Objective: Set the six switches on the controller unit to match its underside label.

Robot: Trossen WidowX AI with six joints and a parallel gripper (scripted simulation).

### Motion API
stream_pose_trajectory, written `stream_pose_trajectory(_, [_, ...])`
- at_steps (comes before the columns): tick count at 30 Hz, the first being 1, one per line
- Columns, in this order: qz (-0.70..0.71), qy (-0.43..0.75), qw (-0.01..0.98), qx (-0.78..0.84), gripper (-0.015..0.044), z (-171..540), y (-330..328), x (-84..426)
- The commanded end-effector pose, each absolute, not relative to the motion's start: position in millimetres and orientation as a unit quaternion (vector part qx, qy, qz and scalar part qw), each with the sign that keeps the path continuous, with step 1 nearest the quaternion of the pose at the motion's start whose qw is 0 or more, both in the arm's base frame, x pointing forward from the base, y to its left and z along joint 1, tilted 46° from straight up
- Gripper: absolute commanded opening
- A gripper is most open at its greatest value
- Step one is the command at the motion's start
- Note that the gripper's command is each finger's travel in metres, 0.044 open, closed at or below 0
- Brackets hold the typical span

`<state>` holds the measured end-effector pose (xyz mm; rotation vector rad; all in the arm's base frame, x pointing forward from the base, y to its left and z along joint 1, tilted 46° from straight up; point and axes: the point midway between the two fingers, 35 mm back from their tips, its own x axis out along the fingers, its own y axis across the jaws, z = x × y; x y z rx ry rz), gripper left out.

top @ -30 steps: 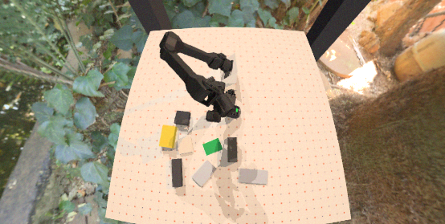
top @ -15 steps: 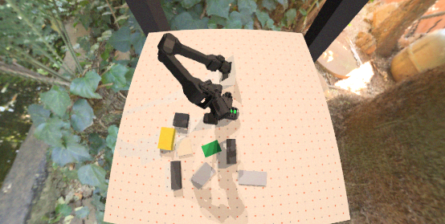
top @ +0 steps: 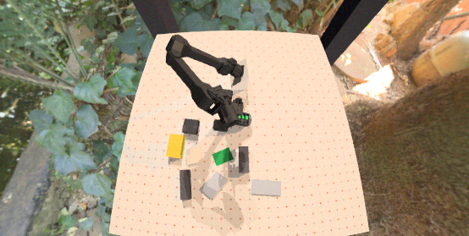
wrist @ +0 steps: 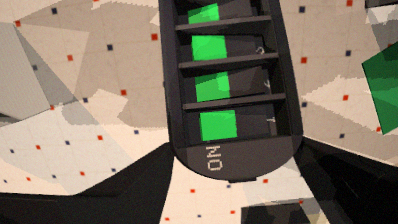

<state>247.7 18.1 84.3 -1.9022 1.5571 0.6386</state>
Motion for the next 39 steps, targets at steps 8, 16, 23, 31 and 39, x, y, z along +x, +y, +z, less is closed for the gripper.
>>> stream_pose_trajectory(8, [0.245,0.587,0.291,-0.715,0.0338,80.3,8.5,246.4])
stream_pose_trajectory(16, [0.245,0.587,0.291,-0.715,0.0338,78.7,2.6,247.5])
stream_pose_trajectory(23, [0.245,0.587,0.291,-0.715,0.0338,77.1,-2.5,248.4])
stream_pose_trajectory(31, [0.245,0.587,0.291,-0.715,0.0338,75.1,-8.2,249.5])
stream_pose_trajectory(39, [0.245,0.587,0.291,-0.715,0.0338,72.7,-13.8,250.6])
